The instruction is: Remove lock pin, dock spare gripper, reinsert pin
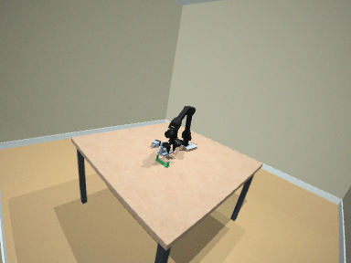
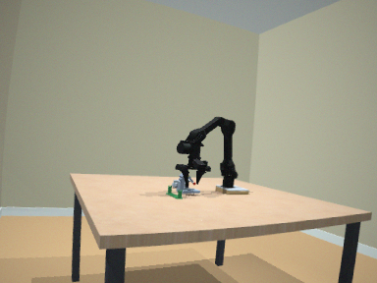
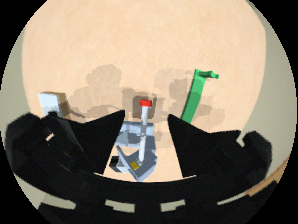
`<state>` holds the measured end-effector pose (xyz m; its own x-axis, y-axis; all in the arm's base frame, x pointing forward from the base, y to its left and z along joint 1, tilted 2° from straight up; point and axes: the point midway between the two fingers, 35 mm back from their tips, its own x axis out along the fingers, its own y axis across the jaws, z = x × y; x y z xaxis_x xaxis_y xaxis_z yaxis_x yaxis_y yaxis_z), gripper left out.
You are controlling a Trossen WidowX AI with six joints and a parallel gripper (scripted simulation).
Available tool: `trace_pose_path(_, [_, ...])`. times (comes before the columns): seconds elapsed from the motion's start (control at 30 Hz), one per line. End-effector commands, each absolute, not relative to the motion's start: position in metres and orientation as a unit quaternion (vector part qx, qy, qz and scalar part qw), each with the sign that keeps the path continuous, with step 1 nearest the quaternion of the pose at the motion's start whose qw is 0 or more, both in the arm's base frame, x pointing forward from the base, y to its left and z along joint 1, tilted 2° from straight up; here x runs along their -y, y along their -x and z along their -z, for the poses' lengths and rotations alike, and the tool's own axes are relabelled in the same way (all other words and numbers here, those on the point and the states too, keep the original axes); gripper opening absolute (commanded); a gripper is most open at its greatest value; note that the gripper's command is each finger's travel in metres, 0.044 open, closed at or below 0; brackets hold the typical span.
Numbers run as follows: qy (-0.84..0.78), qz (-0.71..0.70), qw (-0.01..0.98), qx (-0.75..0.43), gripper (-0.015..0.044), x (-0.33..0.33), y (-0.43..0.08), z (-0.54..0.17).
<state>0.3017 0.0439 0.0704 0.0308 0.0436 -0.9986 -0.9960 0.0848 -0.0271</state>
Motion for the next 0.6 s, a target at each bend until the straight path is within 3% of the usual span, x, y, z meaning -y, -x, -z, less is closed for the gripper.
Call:
trace_pose_path(0.0, [0.474, -0.483, 0.536, -0.504, 0.03, -0.0431, -0.2997, -0.0613])
trace_pose_path(0.37, [0.474, -0.484, 0.536, -0.504, 0.03, -0.0429, -0.2991, -0.0558])
trace_pose_path(0.57, [0.474, -0.484, 0.536, -0.504, 0.0143, -0.0429, -0.2991, -0.0558])
